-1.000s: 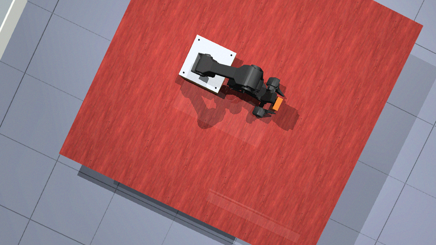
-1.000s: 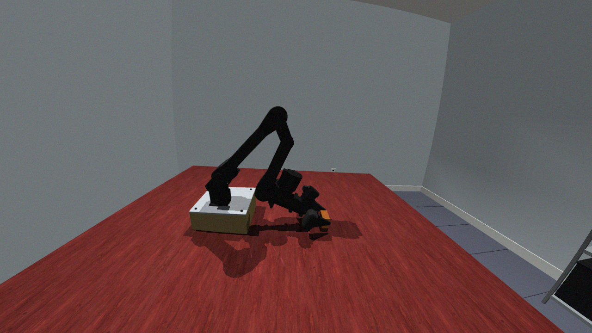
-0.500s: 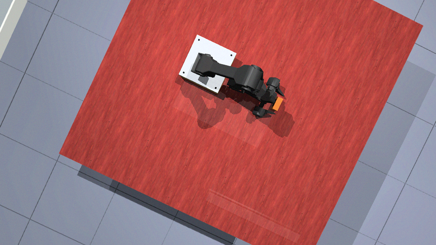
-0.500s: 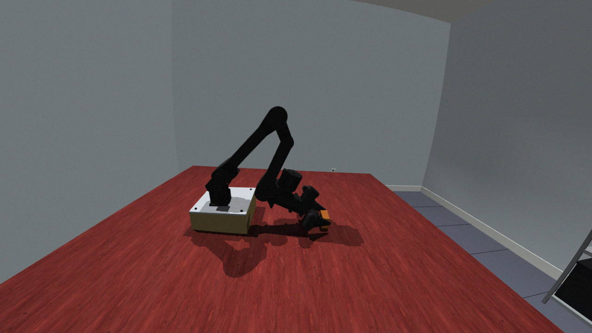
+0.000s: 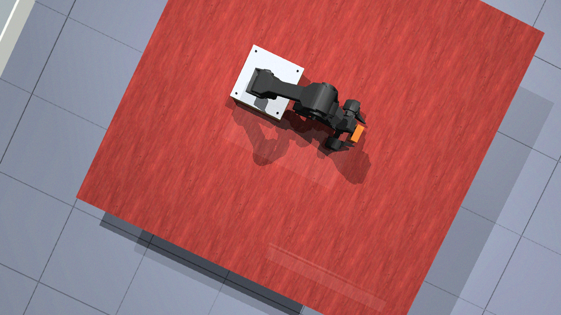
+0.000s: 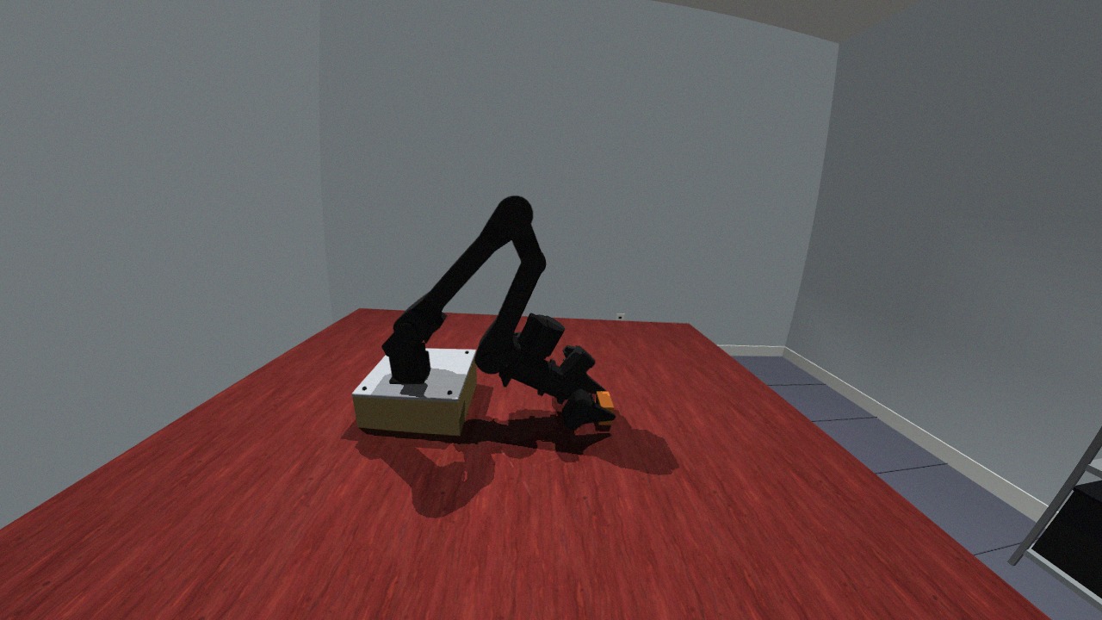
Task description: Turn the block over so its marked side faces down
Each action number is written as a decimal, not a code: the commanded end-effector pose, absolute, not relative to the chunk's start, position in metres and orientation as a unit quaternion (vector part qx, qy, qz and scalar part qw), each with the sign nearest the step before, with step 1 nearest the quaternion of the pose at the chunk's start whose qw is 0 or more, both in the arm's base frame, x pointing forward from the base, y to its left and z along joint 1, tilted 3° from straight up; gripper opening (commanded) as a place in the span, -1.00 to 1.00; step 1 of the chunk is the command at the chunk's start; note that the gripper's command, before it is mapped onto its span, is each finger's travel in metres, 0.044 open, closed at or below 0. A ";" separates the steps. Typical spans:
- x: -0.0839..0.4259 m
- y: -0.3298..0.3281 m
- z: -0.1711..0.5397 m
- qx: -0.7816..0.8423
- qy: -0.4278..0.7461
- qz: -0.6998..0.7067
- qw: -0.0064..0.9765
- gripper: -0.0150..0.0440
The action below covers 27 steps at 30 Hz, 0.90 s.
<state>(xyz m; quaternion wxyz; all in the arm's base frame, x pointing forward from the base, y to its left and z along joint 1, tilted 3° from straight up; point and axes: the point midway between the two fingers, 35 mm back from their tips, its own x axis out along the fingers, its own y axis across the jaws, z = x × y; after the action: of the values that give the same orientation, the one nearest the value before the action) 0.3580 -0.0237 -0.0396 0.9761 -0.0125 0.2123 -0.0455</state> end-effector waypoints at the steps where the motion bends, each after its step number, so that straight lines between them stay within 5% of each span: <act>1: 0.367 -0.023 -0.038 -0.011 0.244 -0.044 0.969 1.00; 12: 0.358 -0.020 0.013 -0.003 0.414 -0.045 0.909 1.00; 27: 0.339 -0.019 0.032 -0.002 0.457 -0.046 0.889 1.00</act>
<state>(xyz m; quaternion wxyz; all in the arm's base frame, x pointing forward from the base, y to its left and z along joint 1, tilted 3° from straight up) 0.3503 -0.0189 0.0219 0.9007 -0.0048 0.4325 -0.0417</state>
